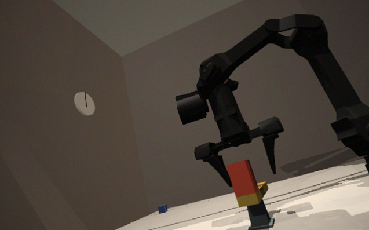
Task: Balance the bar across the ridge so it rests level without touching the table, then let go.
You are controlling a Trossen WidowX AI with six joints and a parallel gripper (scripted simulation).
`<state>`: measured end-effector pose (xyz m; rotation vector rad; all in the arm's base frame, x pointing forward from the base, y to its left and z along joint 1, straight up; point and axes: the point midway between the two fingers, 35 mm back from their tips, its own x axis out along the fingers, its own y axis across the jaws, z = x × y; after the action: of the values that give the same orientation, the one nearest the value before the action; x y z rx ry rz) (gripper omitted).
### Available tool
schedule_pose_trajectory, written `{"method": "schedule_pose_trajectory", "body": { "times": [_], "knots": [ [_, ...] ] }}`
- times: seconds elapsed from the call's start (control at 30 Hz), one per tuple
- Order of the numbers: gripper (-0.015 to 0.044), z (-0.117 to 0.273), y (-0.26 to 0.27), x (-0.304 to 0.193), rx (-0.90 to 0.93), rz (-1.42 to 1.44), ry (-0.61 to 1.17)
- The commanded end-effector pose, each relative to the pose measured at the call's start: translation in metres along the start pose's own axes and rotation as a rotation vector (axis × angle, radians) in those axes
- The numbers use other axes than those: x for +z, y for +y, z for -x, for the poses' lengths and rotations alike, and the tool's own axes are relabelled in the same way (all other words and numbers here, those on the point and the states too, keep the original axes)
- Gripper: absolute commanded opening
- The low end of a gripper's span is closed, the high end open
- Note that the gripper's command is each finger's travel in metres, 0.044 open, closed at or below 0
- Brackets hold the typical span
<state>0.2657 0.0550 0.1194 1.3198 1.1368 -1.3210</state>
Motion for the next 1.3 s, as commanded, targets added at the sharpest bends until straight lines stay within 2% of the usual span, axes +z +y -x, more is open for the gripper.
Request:
{"method": "schedule_pose_trajectory", "body": {
  "times": [0.0,0.13,1.27],
  "knots": [
    [0.0440,0.044,0.004,-0.001,0.026,0.001,0.009],
    [0.0440,0.075,-0.001,0.000,0.025,0.001,0.009],
    [0.0440,0.075,-0.001,0.000,0.025,0.001,0.009]
  ]
}}
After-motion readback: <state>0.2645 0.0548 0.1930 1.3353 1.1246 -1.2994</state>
